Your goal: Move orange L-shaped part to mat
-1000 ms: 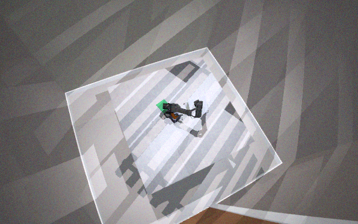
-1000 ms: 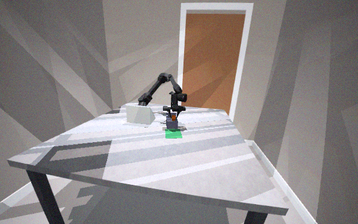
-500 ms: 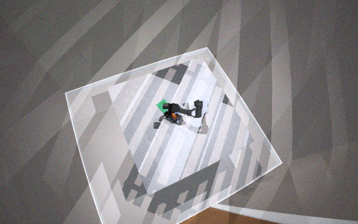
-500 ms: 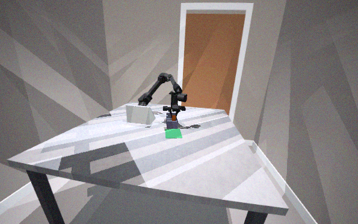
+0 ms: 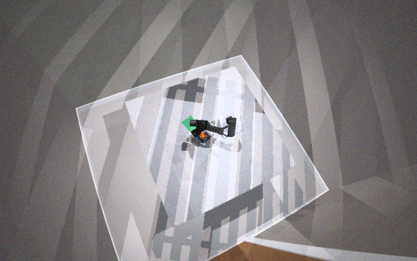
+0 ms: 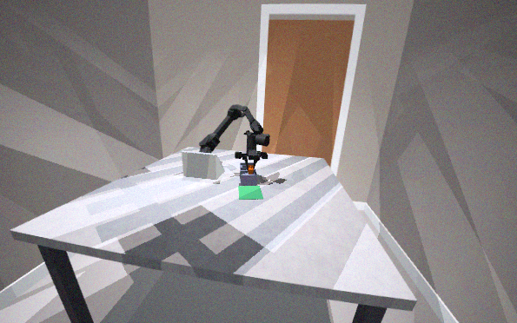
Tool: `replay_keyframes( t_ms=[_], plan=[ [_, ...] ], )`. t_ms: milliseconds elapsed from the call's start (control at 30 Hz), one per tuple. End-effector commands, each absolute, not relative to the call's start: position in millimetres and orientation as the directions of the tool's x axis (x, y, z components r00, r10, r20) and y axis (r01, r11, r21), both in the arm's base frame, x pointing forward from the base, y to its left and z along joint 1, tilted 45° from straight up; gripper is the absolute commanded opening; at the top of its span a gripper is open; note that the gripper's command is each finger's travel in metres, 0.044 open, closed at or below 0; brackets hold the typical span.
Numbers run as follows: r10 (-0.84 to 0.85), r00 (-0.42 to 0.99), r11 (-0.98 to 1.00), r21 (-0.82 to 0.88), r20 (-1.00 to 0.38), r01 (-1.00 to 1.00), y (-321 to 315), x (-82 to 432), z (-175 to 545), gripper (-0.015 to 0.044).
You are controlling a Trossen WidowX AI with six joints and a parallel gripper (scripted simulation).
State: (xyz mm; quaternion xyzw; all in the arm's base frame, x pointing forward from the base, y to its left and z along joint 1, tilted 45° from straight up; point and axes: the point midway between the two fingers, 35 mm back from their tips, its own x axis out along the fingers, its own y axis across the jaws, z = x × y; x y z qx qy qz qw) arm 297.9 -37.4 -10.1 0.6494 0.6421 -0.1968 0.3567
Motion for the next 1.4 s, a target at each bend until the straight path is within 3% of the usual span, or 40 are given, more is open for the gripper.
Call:
replay_keyframes(
  t_ms=[0, 1367],
  plan=[
    [0.693, 0.103, 0.078, 0.216, -0.713, 0.973, -43, 299, -4, 0.0000],
    [0.693, 0.102, 0.076, 0.213, -0.713, 0.974, -88, 292, 41, 0.0000]
  ],
)
